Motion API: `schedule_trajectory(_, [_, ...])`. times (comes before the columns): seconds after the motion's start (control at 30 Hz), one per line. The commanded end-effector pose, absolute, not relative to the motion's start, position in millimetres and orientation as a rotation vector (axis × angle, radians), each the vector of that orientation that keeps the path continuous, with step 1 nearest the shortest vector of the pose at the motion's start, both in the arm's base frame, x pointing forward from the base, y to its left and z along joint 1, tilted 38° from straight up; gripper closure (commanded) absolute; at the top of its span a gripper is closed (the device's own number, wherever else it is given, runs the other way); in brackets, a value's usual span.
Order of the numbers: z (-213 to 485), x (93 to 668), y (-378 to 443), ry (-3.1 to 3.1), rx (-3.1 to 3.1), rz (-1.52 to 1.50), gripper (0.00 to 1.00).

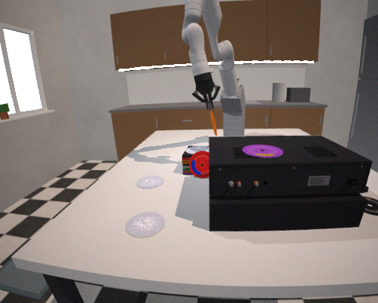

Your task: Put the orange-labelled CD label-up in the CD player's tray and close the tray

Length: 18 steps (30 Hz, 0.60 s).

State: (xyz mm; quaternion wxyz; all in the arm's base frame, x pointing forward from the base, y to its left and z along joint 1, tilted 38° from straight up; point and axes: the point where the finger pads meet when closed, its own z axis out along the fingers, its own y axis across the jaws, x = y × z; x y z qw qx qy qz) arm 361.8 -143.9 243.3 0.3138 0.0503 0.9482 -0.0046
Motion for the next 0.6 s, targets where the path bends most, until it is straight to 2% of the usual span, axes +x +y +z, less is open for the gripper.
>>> schedule_trajectory(0.0, [248.5, 360.4, -144.8, 2.493, 0.14, -0.014, 0.89])
schedule_trajectory(0.57, [255.4, 355.6, -142.5, 2.493, 0.14, -0.014, 0.89])
